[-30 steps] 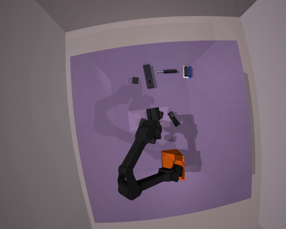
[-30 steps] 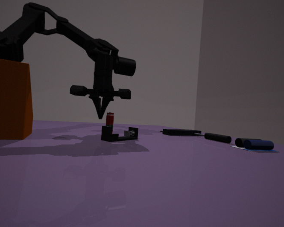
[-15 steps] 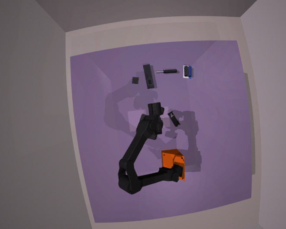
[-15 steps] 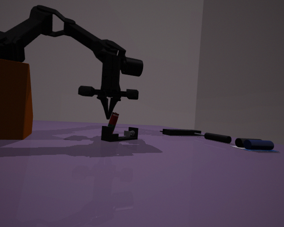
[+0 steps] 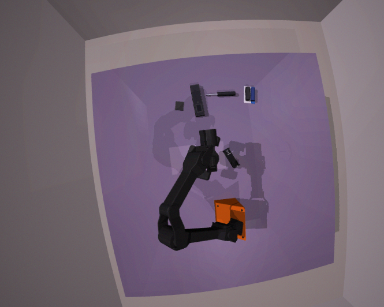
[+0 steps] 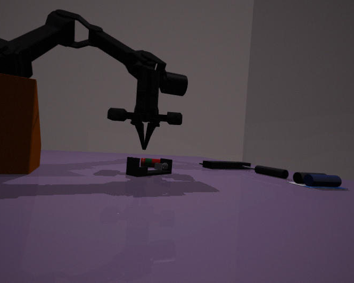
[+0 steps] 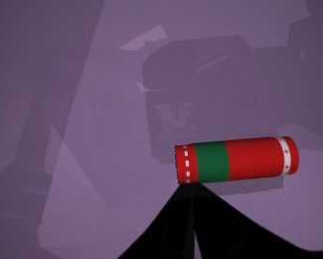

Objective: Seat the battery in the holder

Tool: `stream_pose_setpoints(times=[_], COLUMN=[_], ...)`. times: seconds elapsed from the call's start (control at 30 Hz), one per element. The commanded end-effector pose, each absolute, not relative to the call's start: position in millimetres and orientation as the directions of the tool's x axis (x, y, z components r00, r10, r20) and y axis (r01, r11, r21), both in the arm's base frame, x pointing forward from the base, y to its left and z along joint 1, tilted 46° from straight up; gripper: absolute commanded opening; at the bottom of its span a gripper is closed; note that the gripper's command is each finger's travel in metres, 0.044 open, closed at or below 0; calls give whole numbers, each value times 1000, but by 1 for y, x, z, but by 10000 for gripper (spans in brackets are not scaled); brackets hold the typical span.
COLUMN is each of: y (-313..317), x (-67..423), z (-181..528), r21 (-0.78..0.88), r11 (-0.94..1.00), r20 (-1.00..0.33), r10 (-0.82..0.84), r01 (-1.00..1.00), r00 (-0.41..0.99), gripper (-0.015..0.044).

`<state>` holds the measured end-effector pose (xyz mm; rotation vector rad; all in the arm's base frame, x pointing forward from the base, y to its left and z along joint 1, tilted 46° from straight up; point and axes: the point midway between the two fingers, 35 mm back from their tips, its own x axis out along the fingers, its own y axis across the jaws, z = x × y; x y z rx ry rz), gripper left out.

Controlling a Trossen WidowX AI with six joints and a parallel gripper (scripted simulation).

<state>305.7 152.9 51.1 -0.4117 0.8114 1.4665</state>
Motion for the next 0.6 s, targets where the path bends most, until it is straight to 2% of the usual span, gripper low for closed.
stream_pose_setpoints(times=[0.0,0.33,0.57], y=[153,100,95], x=[312,320,320], z=[47,98,102], r21=[232,231,232], r11=[97,98,98], r20=[-695,-699,-698], r10=[713,709,710], r01=[-968,-968,-968], r00=[-95,-95,-96], gripper=[0,0,0])
